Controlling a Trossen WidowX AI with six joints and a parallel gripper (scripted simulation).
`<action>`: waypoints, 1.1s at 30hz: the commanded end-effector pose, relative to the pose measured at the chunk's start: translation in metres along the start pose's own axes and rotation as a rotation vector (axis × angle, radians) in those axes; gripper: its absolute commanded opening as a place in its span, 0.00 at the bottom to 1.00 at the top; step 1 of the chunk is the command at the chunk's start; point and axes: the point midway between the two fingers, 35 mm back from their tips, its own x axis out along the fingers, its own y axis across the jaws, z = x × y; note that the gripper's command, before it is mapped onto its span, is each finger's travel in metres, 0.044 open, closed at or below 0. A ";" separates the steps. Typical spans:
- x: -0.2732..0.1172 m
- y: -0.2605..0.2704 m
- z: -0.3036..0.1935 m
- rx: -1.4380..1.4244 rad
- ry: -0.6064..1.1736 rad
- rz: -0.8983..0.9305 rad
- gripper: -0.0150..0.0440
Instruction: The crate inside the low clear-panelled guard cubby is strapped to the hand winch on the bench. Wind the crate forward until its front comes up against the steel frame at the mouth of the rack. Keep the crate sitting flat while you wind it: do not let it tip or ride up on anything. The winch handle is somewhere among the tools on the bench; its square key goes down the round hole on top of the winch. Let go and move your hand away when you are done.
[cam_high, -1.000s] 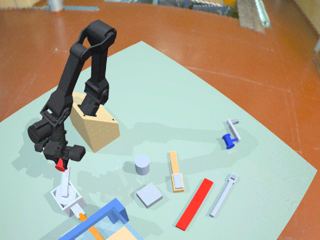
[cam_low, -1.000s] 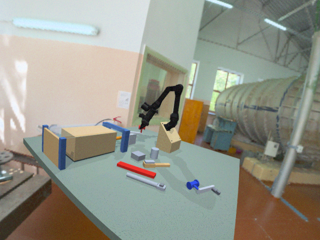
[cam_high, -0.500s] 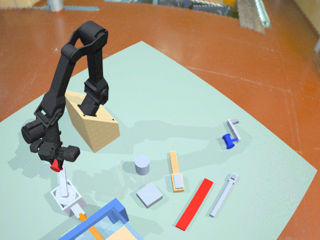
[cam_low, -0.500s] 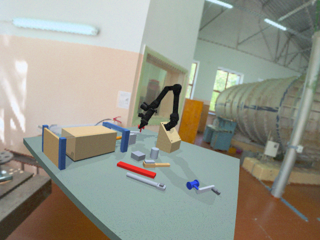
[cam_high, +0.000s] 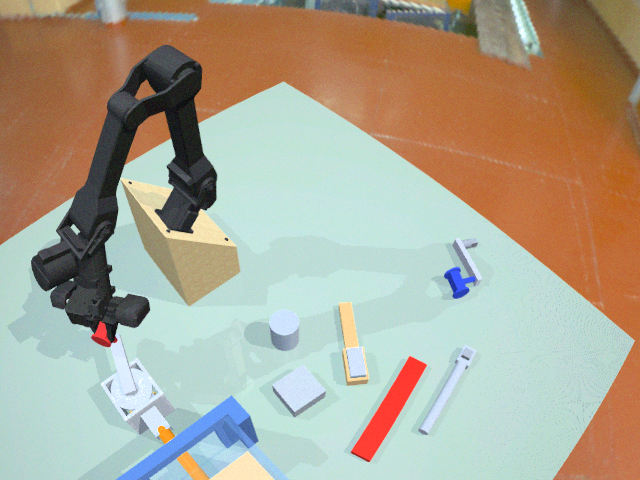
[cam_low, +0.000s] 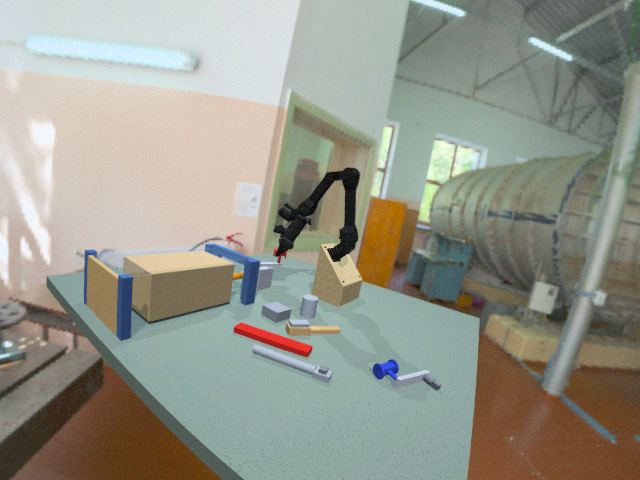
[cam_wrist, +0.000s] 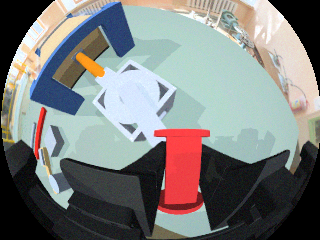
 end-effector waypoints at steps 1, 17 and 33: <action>0.005 -0.013 0.011 -0.011 -0.008 -0.031 0.25; 0.013 -0.027 0.030 -0.012 -0.010 -0.032 0.25; 0.027 -0.037 0.066 -0.013 -0.013 -0.033 0.25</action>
